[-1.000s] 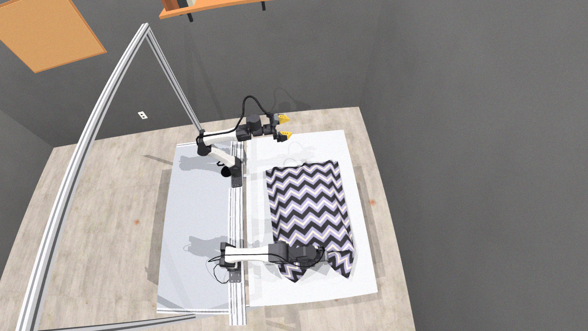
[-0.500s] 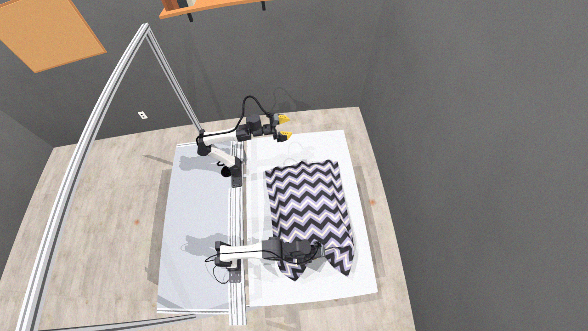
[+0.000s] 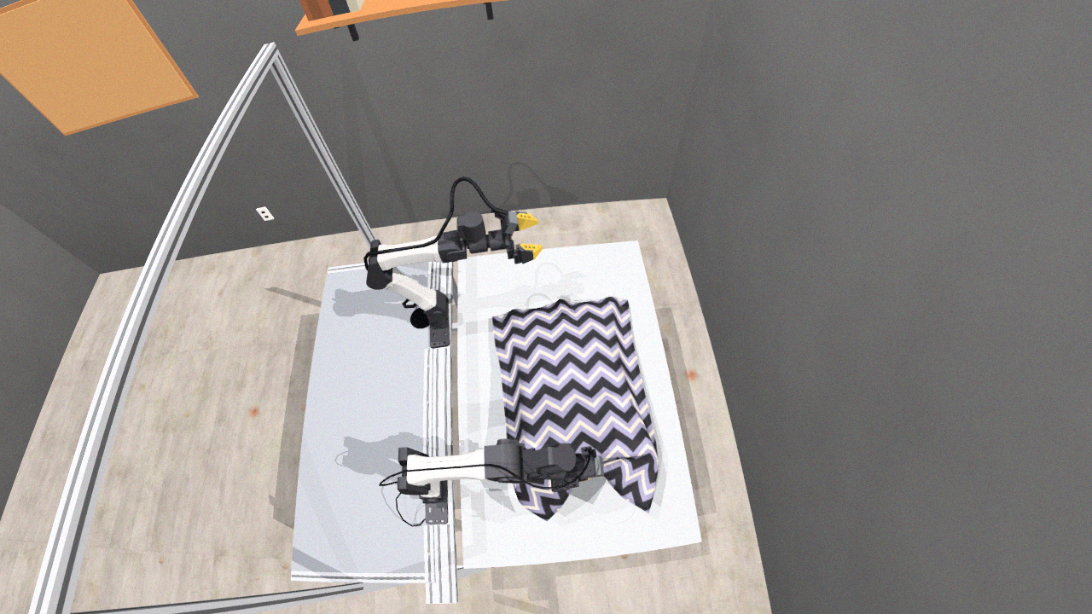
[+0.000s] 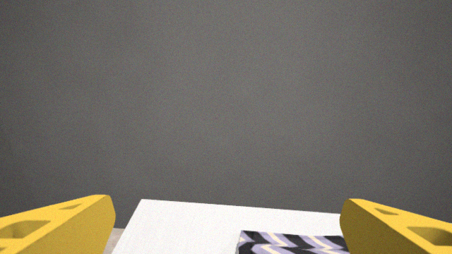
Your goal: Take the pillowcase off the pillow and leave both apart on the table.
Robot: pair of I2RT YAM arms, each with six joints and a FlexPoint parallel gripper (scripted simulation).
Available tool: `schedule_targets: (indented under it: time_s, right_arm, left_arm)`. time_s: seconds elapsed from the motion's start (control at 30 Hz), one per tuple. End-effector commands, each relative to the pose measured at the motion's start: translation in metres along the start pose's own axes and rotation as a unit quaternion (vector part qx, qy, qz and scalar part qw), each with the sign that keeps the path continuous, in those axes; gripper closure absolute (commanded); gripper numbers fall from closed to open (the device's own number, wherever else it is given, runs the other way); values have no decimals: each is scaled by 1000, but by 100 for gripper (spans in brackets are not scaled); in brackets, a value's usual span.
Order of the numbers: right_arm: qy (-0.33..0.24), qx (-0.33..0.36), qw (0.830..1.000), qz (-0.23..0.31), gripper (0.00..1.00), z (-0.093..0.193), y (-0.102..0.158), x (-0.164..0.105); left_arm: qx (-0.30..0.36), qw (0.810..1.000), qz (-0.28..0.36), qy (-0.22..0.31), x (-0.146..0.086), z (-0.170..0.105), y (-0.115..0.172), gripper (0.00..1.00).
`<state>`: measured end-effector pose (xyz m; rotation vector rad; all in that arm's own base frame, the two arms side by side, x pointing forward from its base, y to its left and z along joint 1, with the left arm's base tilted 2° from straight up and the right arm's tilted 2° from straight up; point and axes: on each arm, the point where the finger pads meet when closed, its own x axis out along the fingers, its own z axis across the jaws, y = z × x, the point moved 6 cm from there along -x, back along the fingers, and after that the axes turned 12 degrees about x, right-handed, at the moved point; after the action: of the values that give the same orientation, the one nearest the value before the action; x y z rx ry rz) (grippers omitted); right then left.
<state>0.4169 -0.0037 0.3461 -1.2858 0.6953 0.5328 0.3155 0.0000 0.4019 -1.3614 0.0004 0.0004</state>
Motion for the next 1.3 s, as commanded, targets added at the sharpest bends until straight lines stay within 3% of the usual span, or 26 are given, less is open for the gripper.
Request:
schedule_targets:
  time_s: [0.0,0.7,1.27]
  right_arm:
    - [2,5,999,-38,100,-2,-19,1]
    - [1,10,999,-36,100,-3,-19,3]
    - [-24,-13,998,-50,100,26,-33,-13]
  left_arm:
    - [3,1000,-22,1,-8,-1,-17,0]
    - [3,1000,-22,1,-8,-1,-17,0]
    - [3,1000,-22,1,-8,-1,-17,0]
